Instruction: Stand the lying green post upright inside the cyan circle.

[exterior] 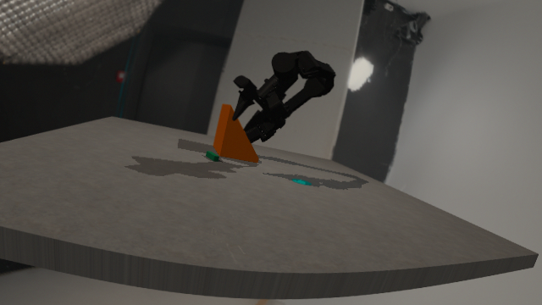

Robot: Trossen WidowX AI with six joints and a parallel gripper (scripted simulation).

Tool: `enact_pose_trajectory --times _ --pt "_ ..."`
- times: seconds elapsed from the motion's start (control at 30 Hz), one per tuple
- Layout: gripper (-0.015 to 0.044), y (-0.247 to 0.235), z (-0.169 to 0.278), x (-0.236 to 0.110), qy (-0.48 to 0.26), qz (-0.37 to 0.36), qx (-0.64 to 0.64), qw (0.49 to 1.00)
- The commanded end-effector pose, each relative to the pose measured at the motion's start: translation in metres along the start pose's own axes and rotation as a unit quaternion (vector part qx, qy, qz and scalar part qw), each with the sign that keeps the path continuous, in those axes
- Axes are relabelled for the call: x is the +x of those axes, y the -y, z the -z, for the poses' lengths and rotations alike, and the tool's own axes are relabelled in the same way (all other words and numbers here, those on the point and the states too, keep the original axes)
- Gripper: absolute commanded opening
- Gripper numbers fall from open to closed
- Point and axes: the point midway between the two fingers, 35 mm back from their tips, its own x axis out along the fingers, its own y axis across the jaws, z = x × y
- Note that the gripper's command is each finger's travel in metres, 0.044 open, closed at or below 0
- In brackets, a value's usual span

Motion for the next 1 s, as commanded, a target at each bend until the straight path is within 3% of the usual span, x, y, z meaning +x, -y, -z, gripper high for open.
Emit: enact_pose_trajectory --times 0.0,0.37,0.67,0.97 --pt "0.0233 0.006 0.039 0.011 0.012 -0.077 0.010 0.997" --pt "0.0233 0.004 0.108 0.024 0.105 -0.227 0.040 0.967" --pt "0.0233 0.003 0.111 0.026 0.114 -0.234 0.042 0.965" --pt "0.0233 -0.044 0.084 0.119 0.115 -0.235 0.042 0.964"
